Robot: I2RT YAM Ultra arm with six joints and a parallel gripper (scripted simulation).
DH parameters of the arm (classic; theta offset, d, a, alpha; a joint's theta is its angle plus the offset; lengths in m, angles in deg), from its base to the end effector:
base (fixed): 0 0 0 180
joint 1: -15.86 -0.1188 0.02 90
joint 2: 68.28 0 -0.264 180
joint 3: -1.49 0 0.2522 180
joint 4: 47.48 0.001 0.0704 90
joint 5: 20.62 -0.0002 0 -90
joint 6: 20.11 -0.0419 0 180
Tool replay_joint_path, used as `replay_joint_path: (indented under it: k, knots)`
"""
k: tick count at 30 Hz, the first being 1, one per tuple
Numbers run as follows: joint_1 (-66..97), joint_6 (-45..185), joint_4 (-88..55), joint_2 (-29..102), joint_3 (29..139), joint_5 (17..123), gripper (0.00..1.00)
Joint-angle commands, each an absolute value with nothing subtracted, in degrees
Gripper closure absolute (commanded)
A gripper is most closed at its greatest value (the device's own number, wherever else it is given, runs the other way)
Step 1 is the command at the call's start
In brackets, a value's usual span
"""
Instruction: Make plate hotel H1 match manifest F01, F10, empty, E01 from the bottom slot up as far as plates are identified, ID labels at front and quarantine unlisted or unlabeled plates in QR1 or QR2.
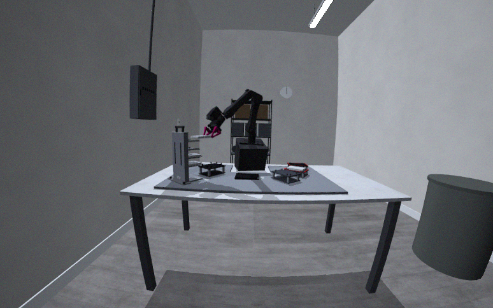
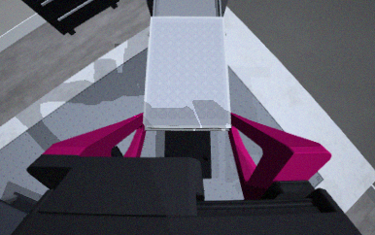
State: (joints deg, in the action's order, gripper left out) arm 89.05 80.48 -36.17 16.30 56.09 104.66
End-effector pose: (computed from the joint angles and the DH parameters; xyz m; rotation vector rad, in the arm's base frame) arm 0.1086 -0.2722 0.1864 0.8410 1.9709 -0.1390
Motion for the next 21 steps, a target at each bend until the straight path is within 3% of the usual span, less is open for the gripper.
replay_joint_path:
  k: [1, 21]
  knots:
    - [89.13, 80.45, -36.69, 16.11, 56.59, 104.69, 0.14]
    - [88.99, 80.33, -37.37, 16.43, 56.29, 104.58, 0.14]
